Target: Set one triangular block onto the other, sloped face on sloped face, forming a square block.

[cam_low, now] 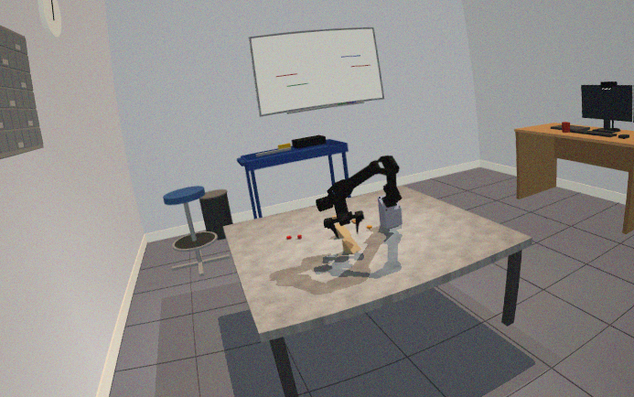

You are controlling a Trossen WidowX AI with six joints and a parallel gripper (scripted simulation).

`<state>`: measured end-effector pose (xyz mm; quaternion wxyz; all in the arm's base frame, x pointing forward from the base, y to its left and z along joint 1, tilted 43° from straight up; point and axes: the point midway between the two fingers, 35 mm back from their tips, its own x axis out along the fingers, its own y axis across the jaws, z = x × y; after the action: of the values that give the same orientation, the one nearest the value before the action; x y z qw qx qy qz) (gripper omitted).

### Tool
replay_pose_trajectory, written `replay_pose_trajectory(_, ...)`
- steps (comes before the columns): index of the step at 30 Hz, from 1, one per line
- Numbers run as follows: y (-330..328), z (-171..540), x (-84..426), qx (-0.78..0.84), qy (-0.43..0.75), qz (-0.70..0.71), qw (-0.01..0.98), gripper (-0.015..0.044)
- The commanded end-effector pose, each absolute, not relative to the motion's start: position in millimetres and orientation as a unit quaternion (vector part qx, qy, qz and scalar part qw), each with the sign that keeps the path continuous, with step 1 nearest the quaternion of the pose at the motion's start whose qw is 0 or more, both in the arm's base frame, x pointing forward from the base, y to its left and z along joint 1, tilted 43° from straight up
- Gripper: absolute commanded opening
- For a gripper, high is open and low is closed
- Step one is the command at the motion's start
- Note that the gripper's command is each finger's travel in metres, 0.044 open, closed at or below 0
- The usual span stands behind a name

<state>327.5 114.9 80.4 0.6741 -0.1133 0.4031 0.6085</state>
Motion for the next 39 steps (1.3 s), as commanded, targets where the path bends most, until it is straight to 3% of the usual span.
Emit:
replay_pose_trajectory(1,99.2,80.0,332.3,0.236,0.63,0.412,0.615,0.044)
replay_pose_trajectory(7,85.7,80.3,337.6,0.442,0.723,0.23,0.479,0.044)
replay_pose_trajectory(18,72.3,81.3,344.7,0.602,0.755,-0.008,0.259,0.044)
replay_pose_trajectory(39,72.1,81.3,344.8,0.604,0.755,-0.012,0.254,0.044)
